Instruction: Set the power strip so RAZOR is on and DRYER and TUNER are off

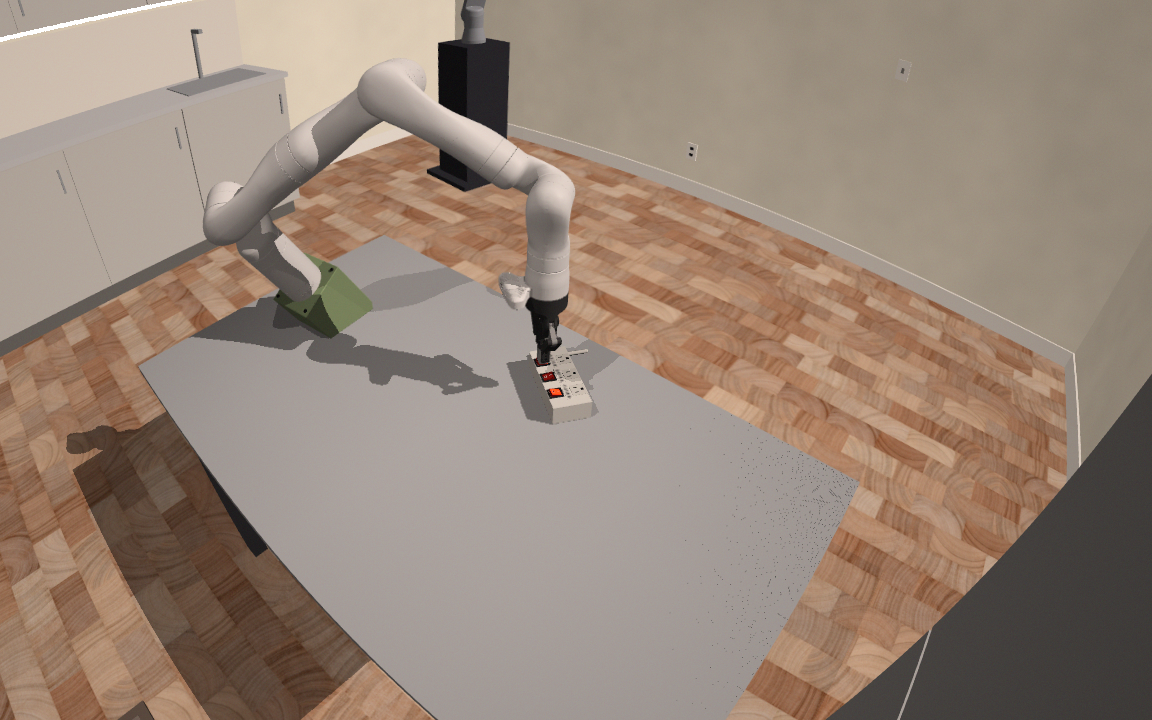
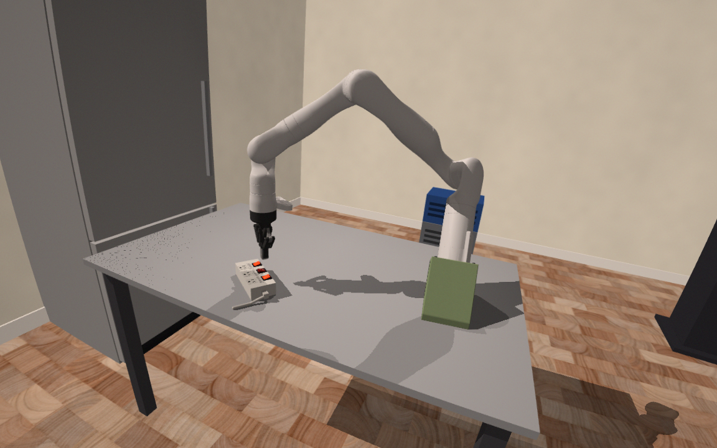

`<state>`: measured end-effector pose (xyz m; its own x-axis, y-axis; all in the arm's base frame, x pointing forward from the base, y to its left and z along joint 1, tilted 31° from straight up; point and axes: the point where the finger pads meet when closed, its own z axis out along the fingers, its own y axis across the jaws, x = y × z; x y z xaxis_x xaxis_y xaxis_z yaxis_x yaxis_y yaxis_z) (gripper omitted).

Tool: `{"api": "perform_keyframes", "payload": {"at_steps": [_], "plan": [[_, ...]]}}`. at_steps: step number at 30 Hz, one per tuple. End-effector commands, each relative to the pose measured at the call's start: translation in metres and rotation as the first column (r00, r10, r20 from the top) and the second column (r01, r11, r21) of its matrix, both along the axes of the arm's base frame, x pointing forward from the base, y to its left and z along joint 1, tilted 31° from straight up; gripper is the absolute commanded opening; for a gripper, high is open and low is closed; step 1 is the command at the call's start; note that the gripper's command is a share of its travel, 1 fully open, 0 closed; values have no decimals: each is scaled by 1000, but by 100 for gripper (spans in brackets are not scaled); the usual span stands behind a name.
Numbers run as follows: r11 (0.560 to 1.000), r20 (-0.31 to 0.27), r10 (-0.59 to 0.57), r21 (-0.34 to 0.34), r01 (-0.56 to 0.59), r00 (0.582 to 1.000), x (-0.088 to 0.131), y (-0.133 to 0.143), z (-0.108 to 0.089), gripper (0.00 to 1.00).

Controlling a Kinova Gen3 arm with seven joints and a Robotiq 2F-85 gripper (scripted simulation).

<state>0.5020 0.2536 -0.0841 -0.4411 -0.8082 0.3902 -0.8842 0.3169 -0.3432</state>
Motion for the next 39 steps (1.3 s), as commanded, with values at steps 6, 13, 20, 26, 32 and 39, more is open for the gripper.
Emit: {"api": "perform_keyframes", "payload": {"at_steps": [6, 13, 20, 26, 32, 39], "plan": [[1000, 1, 1, 2, -1, 1000, 15, -1, 12, 0], [1000, 1, 1, 2, -1, 1000, 38, -7, 29, 0], [1000, 1, 1, 2, -1, 1000, 38, -7, 29, 0], [1000, 1, 1, 2, -1, 1000, 38, -7, 29, 0], [1000, 1, 1, 2, -1, 1000, 38, -7, 29, 0], [1000, 1, 1, 2, -1, 1000, 38, -7, 29, 0]]}}
